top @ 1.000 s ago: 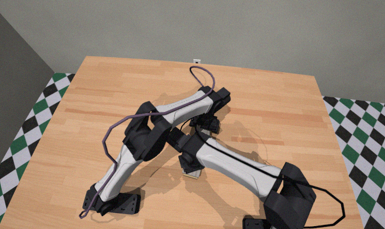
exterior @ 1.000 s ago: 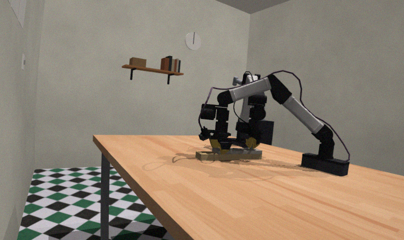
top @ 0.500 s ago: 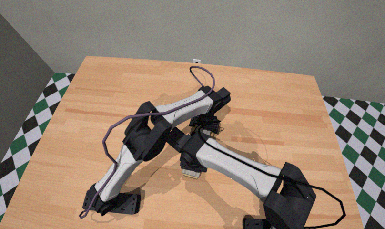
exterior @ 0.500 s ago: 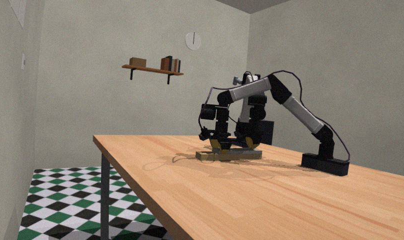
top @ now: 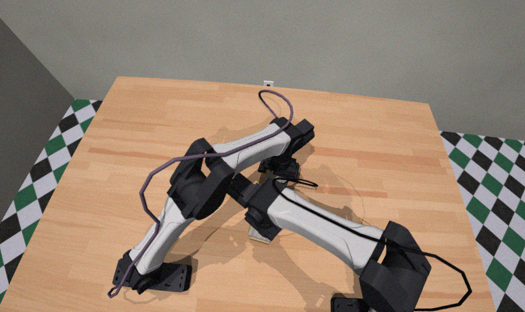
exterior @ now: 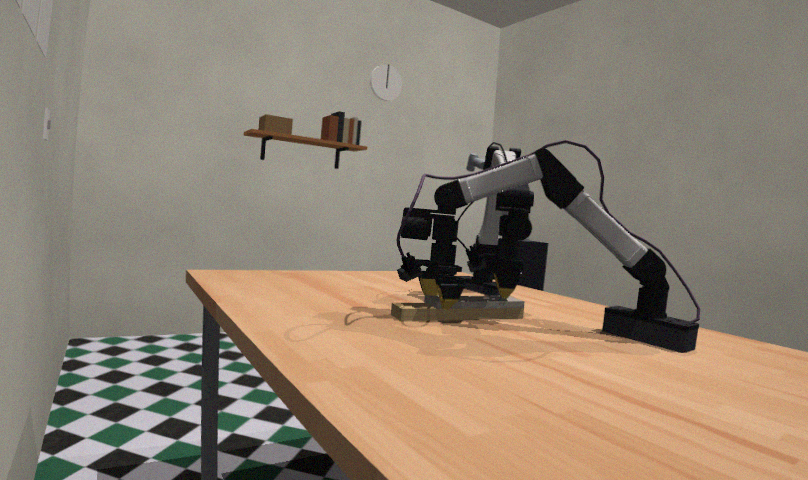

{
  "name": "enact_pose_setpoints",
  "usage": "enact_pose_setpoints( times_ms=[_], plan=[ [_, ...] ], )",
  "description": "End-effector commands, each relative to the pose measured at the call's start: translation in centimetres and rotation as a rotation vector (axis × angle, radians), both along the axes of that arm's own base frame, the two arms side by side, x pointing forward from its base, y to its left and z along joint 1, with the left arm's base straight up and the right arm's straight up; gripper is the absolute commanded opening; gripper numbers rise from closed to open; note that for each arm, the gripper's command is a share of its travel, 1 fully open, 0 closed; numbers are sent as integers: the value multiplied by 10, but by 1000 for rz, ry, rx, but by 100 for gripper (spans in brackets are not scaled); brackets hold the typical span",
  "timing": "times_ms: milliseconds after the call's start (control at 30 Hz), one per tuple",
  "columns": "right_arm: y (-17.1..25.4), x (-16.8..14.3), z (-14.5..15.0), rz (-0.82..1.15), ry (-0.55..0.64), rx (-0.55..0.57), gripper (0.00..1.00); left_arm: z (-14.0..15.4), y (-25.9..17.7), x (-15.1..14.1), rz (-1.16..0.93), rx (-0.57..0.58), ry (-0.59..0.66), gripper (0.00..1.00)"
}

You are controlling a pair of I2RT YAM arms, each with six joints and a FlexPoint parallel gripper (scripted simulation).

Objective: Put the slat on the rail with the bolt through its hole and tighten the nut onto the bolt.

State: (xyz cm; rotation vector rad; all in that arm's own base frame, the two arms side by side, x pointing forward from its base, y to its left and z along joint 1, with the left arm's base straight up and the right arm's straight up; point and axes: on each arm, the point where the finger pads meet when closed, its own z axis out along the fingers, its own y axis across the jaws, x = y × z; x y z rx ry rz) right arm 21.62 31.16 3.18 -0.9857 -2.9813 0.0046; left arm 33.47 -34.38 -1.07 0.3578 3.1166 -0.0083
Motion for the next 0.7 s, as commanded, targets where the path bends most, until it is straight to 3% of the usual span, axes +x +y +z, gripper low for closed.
enact_pose_setpoints(
  times_ms=[0,133,667],
  plan=[
    [-1,2,8,-232,-11,24,11,7,-2,3,-5,-12,-15,67],
    [-1,1,8,-330,-9,23,11,7,-2,3,-5,-12,-15,67],
    [-2,1,8,-330,-8,20,11,7,-2,3,-5,-12,-15,67]
  ],
)
